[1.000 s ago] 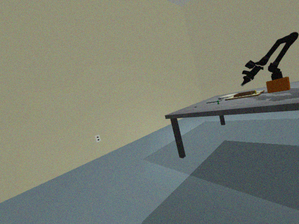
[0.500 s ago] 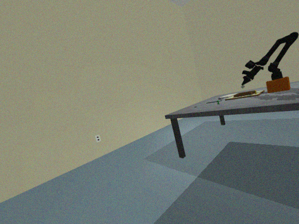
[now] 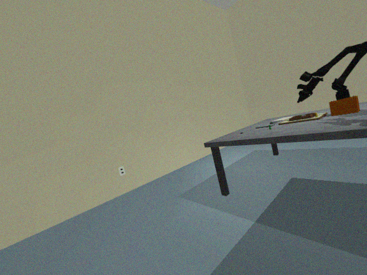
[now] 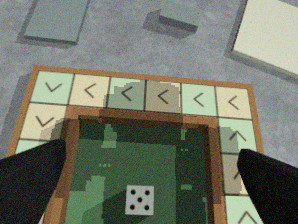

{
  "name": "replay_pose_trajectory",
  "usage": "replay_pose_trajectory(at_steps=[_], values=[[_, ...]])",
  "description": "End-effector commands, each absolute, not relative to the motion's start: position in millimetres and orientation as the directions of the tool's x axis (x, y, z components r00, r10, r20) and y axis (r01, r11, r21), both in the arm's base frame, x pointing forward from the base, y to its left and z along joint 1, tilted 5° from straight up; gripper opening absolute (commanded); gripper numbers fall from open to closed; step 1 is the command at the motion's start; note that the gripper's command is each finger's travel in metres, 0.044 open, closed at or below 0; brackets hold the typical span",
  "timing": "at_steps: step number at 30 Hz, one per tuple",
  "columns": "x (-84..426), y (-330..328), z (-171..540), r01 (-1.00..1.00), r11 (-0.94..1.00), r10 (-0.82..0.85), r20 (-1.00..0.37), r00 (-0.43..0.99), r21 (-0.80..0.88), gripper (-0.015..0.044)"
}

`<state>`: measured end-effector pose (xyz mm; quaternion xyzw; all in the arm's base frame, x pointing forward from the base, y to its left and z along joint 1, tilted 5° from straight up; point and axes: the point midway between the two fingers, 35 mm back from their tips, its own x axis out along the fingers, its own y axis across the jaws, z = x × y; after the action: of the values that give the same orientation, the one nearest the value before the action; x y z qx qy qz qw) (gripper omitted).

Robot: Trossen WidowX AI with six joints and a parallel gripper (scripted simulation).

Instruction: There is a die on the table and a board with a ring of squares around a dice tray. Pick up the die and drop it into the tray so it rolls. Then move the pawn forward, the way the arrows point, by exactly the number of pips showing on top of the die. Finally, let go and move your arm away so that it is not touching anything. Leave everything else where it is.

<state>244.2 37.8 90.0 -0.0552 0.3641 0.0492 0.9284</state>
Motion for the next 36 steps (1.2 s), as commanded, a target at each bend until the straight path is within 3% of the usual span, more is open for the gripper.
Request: replay_pose_trajectory(at_steps=[1,12,19,28,36], values=[[251,38,86,-0.131,0.989,0.027,-0.795,0.606,-0.066,0.044],[266,38,59,-0.125,0.99,-0.041,-0.986,0.159,-0.062,0.044],[265,38,60,-0.129,0.989,-0.043,-0.983,0.181,-0.067,0.044],[175,91,21,-0.047,0.998,-0.039,-0.995,0.088,-0.043,0.0204],[155,93,13,-0.03,0.998,-0.046,-0.996,0.073,-0.048,0.02]])
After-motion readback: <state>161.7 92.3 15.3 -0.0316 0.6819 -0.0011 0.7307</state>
